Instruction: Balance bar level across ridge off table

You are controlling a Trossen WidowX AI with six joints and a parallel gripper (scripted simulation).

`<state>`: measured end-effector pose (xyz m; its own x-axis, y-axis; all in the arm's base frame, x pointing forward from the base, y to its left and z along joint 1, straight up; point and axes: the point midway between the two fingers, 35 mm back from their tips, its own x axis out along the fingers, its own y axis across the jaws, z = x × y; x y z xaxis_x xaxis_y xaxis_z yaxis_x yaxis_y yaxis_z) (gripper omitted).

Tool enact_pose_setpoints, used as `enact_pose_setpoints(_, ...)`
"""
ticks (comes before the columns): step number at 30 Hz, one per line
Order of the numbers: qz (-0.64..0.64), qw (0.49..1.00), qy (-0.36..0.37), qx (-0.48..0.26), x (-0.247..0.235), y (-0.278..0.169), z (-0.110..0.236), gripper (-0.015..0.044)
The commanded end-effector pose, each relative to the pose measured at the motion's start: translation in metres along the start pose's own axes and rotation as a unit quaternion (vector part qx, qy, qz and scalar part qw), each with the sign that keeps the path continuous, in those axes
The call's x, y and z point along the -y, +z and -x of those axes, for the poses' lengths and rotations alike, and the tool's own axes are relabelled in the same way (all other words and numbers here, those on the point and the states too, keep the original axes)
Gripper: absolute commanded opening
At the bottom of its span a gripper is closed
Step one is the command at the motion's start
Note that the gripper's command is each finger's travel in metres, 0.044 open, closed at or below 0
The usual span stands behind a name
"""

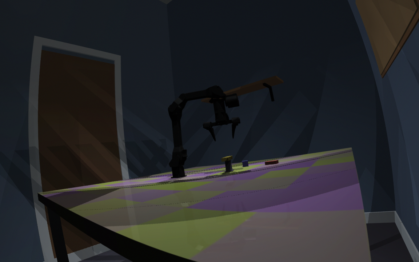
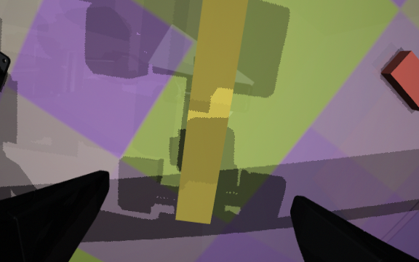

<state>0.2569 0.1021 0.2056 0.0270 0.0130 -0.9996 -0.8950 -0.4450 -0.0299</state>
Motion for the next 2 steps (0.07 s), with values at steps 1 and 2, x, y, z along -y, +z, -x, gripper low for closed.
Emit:
enact_pose_setpoints(1, 0.000, 1.000, -0.001, 0.000, -0.0001, 0.0000, 0.0010, 0.0440)
enact_pose_setpoints(2, 0.000, 1.000, -0.001, 0.000, -0.0001, 0.0000, 0.0010, 0.0440)
